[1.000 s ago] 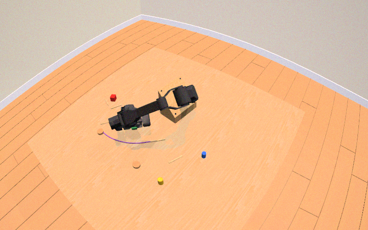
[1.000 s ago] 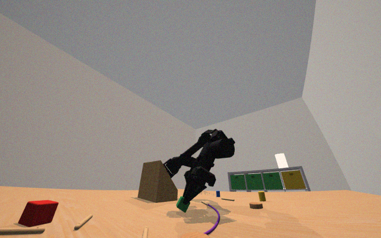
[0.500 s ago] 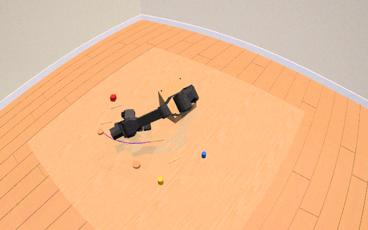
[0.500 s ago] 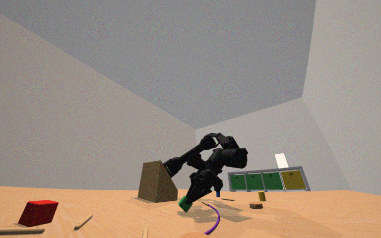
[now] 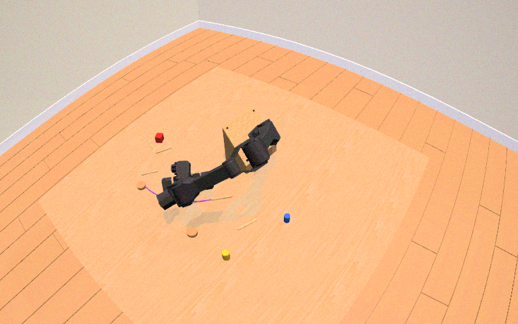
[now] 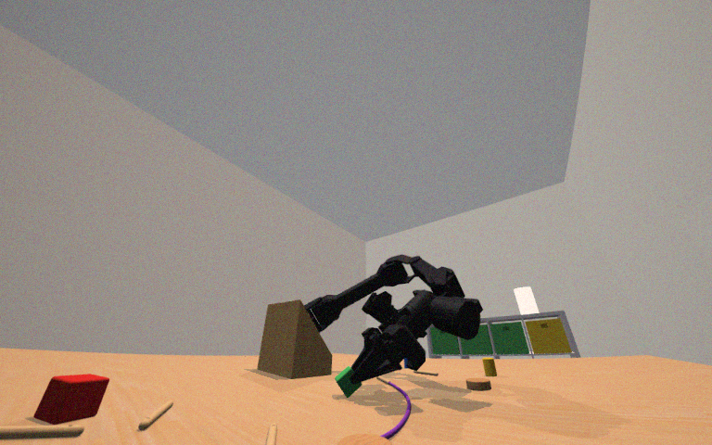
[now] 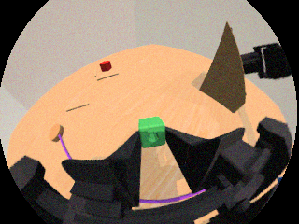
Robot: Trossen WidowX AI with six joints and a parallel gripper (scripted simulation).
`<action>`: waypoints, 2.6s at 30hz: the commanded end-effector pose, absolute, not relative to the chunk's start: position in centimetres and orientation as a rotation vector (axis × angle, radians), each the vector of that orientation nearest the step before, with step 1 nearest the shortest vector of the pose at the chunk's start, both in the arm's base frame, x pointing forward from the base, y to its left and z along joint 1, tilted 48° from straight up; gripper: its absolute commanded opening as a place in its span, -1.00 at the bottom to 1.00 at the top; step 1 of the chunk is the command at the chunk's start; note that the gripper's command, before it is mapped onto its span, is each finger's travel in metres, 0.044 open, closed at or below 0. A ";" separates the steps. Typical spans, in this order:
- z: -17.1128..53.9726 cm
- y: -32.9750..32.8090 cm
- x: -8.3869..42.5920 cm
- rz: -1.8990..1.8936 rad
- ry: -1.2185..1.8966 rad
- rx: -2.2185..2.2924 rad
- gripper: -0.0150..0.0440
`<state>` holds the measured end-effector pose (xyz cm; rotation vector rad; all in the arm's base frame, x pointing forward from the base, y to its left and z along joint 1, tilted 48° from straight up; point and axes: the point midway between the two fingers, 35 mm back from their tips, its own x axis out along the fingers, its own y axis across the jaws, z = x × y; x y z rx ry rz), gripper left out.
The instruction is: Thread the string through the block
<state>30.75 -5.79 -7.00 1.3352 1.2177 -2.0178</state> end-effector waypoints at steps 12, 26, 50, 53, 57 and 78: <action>-1.2 -7.9 32.7 -2.018 1.216 1.338 0.31; -1.2 -7.9 32.7 -2.018 1.216 1.338 0.31; -4.0 -8.9 30.5 -0.027 1.864 0.792 1.00; -4.1 -9.0 30.4 0.132 1.818 0.718 1.00; -4.2 -9.1 30.2 0.335 1.735 0.611 1.00; -4.5 -9.9 29.4 1.088 1.038 -0.057 1.00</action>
